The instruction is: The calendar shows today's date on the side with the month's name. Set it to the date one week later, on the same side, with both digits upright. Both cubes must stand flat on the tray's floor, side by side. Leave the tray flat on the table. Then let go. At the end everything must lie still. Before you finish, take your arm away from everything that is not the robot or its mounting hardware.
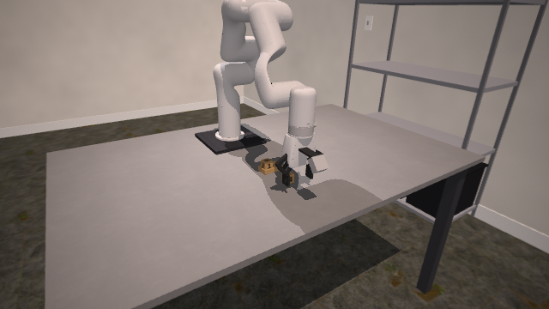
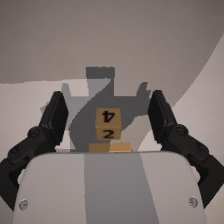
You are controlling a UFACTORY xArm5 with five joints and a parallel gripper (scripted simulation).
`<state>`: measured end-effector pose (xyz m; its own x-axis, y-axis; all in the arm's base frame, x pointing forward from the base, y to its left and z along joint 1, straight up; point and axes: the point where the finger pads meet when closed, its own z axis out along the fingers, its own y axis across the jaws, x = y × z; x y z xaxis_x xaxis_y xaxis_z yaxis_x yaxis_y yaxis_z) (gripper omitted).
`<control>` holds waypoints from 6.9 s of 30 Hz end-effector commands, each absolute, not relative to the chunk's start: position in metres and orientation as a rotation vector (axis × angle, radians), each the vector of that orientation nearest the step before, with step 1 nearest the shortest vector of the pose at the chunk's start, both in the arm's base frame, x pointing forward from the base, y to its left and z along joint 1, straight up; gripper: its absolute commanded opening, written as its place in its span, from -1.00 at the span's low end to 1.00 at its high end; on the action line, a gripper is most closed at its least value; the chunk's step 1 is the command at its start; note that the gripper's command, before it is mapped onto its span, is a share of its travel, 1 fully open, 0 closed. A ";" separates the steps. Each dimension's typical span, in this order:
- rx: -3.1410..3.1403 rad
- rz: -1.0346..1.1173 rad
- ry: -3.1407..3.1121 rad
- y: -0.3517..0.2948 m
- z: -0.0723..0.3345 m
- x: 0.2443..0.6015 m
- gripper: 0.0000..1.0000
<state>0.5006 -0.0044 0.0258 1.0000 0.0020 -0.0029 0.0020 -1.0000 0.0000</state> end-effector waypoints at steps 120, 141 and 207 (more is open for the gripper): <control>-3.071 -0.002 0.660 -0.005 0.091 0.487 1.00; -2.759 -0.001 1.502 -0.005 0.095 0.467 1.00; -2.213 -0.001 2.229 -0.005 0.097 0.447 -0.01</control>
